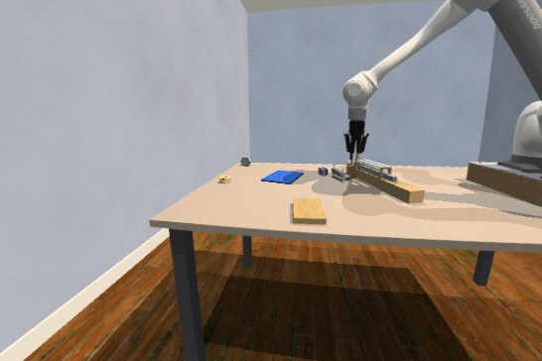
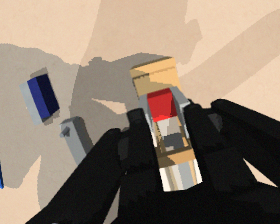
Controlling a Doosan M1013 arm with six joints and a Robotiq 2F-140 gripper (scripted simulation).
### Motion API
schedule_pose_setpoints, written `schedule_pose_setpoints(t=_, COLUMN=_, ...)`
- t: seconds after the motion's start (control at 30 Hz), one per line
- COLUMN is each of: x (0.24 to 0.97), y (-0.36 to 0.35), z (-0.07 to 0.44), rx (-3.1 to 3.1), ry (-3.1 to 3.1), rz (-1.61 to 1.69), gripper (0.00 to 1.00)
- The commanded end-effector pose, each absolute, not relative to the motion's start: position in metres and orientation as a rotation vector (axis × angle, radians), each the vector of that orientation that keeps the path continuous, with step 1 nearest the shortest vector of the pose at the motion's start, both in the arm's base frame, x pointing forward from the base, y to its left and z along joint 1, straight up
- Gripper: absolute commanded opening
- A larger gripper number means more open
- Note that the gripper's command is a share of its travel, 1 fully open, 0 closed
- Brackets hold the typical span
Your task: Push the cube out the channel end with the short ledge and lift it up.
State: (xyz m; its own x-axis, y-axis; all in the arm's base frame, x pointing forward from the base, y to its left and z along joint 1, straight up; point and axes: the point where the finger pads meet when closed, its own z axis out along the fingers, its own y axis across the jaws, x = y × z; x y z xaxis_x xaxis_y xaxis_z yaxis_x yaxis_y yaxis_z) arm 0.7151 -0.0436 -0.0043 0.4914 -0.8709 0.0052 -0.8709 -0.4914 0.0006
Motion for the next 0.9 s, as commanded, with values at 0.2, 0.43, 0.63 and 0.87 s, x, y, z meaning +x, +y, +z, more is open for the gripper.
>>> schedule_pose_setpoints(t=0.2, x=0.715, y=-0.044, z=-0.004, rx=2.71, ry=-1.583, rz=0.006, gripper=0.0)
schedule_pose_setpoints(t=0.43, x=0.715, y=-0.044, z=-0.004, rx=2.71, ry=-1.583, rz=0.006, gripper=0.0)
schedule_pose_setpoints(t=0.63, x=0.715, y=-0.043, z=0.017, rx=2.71, ry=-1.583, rz=0.006, gripper=0.0)
schedule_pose_setpoints(t=0.87, x=0.715, y=-0.043, z=0.052, rx=2.71, ry=-1.583, rz=0.006, gripper=0.0)
